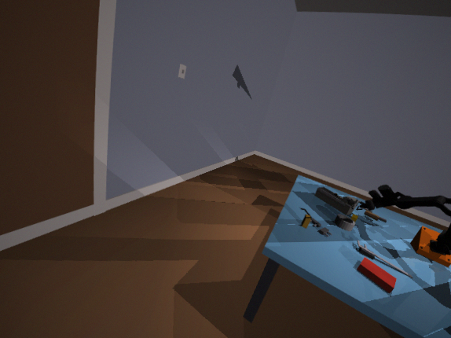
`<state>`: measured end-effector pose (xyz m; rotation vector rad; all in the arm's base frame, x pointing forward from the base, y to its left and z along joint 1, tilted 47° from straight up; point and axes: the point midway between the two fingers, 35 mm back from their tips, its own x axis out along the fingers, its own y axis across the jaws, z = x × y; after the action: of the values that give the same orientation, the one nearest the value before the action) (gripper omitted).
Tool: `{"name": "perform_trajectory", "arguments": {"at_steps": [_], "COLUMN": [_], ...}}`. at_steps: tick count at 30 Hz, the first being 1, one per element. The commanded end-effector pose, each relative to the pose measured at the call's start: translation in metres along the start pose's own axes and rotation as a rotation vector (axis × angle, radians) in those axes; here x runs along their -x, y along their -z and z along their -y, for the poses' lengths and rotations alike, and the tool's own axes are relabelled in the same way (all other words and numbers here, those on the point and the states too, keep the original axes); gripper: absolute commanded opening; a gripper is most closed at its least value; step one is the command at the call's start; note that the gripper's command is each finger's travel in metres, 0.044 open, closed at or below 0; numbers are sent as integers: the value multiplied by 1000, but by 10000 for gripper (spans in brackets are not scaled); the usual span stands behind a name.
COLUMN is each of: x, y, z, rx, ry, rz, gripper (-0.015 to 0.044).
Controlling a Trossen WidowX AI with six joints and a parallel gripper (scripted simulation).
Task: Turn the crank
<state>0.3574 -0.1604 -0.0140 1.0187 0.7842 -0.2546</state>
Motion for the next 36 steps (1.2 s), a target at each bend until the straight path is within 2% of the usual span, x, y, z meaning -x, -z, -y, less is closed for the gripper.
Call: {"name": "perform_trajectory", "arguments": {"at_steps": [1, 25, 36], "x": [-1, 0, 0], "y": [1, 0, 0], "z": [1, 0, 0], "rx": [-5, 0, 0], "ry": [8, 2, 2], "rz": [0, 0, 0], "gripper": [0, 0, 289]}}
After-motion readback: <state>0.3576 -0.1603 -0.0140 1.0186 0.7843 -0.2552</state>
